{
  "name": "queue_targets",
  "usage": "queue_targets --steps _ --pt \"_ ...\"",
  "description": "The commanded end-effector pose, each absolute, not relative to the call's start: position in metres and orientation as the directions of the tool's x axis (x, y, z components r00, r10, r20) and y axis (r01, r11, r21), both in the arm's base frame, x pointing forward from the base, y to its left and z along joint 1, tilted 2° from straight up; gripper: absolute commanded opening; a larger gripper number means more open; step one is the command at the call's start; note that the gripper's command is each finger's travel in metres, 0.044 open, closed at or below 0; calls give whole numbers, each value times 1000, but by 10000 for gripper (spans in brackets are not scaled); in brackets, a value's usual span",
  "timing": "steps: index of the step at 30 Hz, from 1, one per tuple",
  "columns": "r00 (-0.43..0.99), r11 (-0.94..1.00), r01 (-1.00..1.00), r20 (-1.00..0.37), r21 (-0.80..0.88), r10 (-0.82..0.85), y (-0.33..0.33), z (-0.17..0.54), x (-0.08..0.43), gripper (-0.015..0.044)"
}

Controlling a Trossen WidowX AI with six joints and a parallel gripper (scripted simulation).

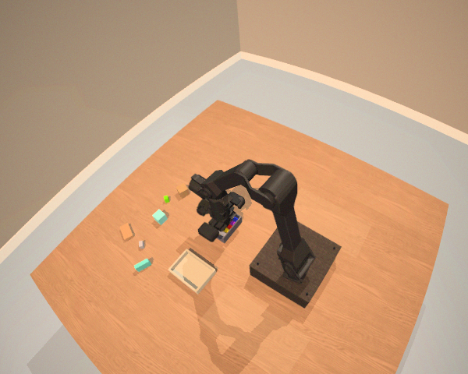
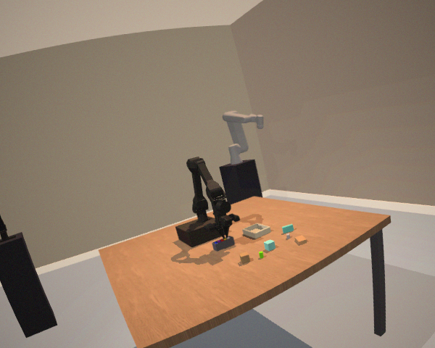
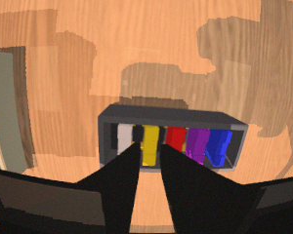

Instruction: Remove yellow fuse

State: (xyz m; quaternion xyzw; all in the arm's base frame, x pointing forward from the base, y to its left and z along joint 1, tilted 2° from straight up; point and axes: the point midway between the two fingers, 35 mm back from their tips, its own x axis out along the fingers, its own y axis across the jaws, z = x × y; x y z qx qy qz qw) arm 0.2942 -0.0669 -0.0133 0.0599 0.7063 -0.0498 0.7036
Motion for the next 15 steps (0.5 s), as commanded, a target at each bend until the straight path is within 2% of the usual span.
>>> queue_targets --steps 1,15 --pt "-5 987 161 -1000 11 12 -67 -17 294 66" --pt "-4 988 155 -1000 14 15 -67 -21 294 53"
